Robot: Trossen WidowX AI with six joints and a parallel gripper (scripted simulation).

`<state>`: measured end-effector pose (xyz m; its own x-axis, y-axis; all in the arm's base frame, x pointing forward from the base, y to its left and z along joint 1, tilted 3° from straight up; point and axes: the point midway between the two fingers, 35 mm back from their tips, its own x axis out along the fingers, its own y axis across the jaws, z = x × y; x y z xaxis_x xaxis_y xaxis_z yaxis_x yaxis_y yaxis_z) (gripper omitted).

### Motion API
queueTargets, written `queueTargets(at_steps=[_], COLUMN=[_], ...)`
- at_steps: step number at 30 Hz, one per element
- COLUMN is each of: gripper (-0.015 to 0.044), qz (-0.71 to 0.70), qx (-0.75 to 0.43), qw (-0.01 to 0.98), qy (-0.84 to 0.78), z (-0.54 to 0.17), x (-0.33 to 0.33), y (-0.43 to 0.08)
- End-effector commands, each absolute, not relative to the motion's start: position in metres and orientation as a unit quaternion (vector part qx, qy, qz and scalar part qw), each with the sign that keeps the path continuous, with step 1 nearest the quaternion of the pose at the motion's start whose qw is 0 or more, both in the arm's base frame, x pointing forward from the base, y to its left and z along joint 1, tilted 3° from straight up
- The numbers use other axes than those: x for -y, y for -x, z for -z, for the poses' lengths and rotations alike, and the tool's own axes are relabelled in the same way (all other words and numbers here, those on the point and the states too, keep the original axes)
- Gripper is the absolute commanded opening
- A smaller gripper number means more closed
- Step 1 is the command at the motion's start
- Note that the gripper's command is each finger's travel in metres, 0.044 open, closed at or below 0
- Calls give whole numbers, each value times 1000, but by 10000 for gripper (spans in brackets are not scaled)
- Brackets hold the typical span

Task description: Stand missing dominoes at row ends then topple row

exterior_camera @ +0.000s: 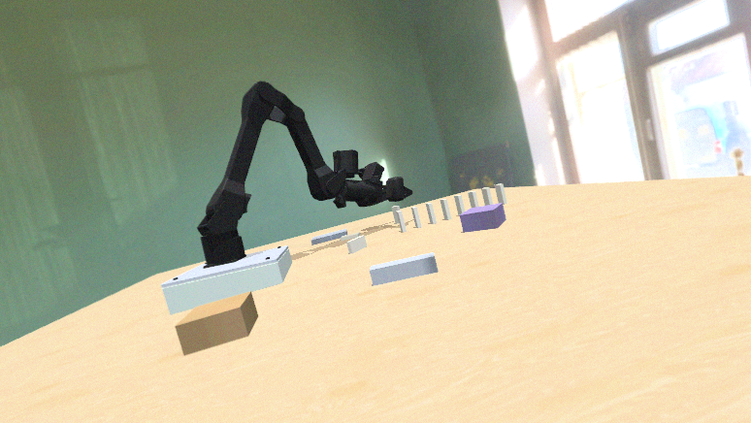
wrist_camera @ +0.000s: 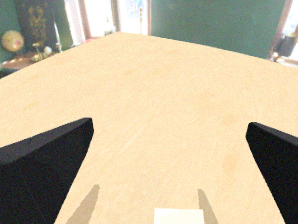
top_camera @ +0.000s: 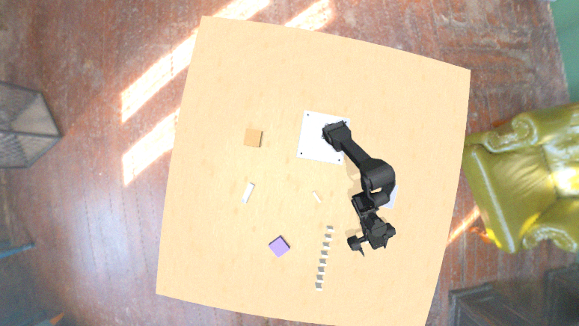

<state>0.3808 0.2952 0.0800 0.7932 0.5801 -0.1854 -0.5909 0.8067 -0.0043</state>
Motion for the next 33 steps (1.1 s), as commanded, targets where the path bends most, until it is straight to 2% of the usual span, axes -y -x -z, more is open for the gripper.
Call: queueTargets(at_steps=[1, 15, 33], gripper=[440, 440, 440], qz=[-324, -292, -243], qx=[-142, -393, -584], qw=[934, 861, 752], qy=[58, 134, 186], z=[-84, -82, -127], x=[-326, -346, -305], y=[-404, -439, -399])
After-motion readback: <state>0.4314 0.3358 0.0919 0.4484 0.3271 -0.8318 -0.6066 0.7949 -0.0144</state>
